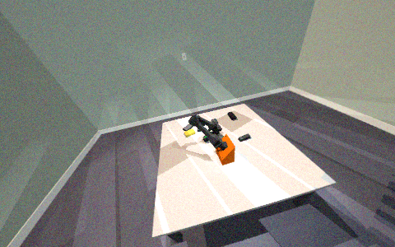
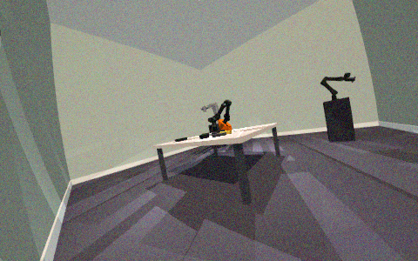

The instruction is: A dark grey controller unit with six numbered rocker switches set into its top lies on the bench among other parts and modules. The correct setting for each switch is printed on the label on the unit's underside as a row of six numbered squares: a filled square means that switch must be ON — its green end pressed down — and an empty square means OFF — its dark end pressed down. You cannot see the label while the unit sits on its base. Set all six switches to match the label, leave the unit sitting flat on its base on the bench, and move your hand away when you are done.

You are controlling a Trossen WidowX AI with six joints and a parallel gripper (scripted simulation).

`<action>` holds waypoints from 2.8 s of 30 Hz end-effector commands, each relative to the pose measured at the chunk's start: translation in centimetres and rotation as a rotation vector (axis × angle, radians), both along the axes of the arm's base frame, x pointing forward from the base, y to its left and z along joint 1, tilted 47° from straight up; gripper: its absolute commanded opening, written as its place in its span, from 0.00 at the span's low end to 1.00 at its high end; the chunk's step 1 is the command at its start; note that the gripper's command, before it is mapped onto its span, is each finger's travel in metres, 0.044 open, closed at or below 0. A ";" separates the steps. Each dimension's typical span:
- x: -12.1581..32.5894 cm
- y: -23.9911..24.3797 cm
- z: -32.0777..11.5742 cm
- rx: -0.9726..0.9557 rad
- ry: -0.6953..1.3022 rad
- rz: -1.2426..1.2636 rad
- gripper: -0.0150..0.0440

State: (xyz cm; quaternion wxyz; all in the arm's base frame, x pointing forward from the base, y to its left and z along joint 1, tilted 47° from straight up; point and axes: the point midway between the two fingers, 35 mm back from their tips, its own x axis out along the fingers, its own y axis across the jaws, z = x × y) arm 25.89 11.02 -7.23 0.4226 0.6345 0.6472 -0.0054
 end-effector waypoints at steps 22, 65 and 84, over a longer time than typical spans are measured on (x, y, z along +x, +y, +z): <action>1.6 0.6 0.5 -0.004 -0.003 -0.003 0.25; 0.1 -4.3 3.4 -0.236 -1.148 0.779 0.25; 0.2 -4.3 3.4 -0.493 -2.449 1.668 0.25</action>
